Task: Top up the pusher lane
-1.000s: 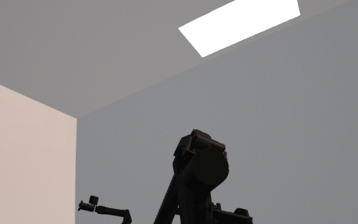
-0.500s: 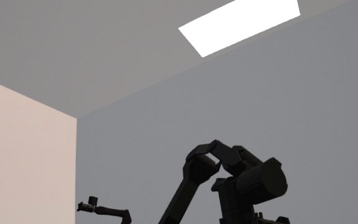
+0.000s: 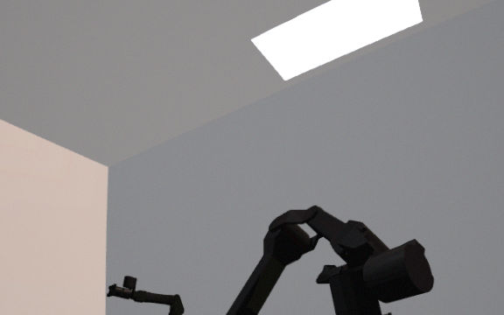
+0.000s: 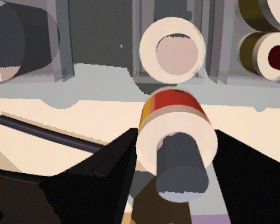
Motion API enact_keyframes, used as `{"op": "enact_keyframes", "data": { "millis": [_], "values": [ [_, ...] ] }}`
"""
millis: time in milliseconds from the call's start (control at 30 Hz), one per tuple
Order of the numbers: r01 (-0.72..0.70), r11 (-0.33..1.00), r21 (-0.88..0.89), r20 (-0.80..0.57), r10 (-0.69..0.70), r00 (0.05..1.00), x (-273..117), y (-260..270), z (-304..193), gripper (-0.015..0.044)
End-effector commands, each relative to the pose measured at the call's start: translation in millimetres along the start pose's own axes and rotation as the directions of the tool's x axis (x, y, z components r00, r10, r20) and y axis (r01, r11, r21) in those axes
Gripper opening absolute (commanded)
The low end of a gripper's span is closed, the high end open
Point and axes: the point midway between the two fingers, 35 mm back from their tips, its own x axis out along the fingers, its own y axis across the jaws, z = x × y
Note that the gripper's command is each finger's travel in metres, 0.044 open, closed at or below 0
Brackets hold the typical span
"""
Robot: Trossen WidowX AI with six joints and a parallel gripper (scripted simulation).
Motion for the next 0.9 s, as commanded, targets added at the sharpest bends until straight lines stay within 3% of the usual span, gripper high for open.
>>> {"op": "enact_keyframes", "data": {
  "millis": [0, 867],
  "values": [
    [-0.009, 1.000, 0.009, -0.007, 0.009, 1.000, 12.5, 1.4, -2.7, 0.0000],
    [-0.009, 1.000, 0.009, -0.006, 0.009, 1.000, 12.6, 1.1, 5.5, 0.0000]
  ]
}}
